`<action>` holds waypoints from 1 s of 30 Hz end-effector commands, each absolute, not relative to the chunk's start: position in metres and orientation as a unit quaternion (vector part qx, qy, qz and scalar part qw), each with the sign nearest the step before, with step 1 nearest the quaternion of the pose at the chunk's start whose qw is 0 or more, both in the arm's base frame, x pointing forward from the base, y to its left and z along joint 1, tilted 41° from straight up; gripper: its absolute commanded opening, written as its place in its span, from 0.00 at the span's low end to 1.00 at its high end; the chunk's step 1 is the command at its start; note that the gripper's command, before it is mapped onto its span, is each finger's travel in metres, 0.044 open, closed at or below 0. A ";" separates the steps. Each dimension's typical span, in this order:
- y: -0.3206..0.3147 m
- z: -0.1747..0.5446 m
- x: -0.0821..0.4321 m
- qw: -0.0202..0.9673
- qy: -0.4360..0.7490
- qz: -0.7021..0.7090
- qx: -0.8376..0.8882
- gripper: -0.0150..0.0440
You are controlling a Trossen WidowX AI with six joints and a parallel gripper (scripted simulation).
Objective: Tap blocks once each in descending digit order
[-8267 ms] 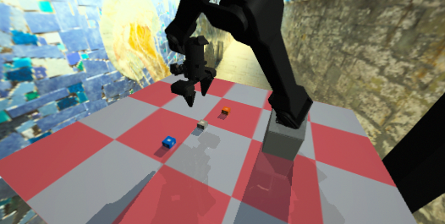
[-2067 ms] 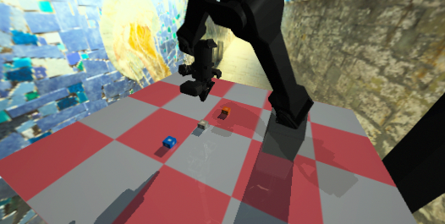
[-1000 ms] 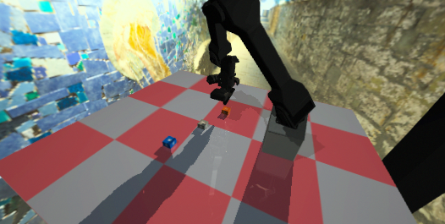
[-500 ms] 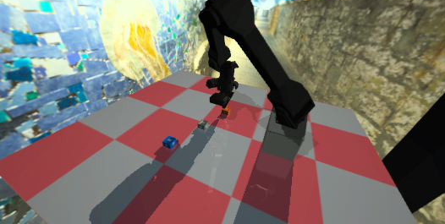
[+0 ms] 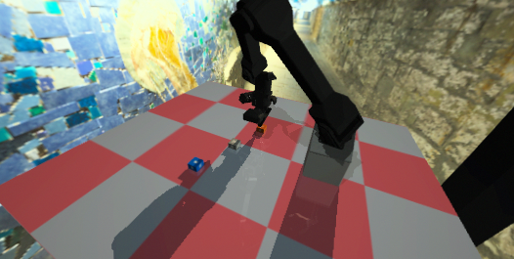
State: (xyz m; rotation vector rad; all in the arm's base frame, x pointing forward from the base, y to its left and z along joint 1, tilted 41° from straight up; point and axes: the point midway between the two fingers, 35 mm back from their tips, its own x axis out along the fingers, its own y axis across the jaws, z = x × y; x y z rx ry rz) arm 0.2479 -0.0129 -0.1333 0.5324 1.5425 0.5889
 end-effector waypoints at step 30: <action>0.150 0.141 0.240 0.649 0.674 0.263 0.236 0.93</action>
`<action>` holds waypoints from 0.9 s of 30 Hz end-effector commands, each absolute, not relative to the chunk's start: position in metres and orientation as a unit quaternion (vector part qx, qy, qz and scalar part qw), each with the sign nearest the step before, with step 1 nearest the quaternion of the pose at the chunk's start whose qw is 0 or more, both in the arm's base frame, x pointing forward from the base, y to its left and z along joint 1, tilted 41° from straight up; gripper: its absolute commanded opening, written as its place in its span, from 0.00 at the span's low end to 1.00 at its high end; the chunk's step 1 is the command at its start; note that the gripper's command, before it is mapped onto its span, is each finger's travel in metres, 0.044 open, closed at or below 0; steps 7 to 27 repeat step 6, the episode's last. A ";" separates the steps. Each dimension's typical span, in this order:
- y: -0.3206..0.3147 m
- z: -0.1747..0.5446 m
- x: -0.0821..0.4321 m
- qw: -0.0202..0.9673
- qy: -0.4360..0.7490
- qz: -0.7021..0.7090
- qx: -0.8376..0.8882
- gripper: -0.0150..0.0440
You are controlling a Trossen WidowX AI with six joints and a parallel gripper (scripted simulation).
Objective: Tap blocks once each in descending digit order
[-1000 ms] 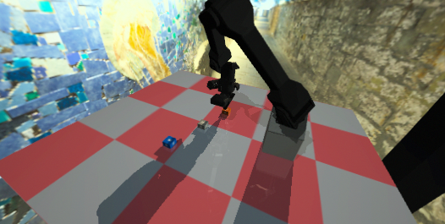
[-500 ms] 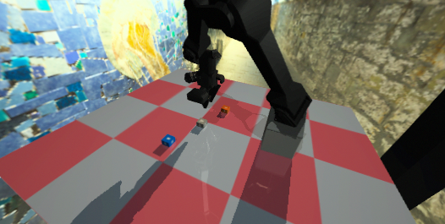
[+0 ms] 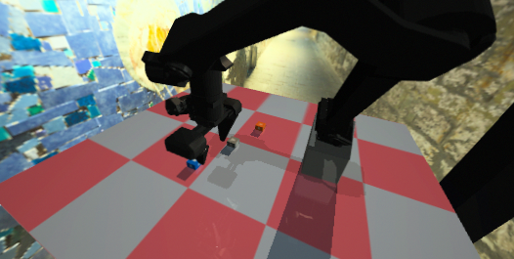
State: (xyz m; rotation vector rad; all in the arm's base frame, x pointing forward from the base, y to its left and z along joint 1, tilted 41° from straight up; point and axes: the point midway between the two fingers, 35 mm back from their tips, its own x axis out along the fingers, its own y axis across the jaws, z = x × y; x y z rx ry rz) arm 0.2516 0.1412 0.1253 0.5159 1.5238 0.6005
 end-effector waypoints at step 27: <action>0.150 0.141 0.240 0.649 0.674 0.263 0.236 0.93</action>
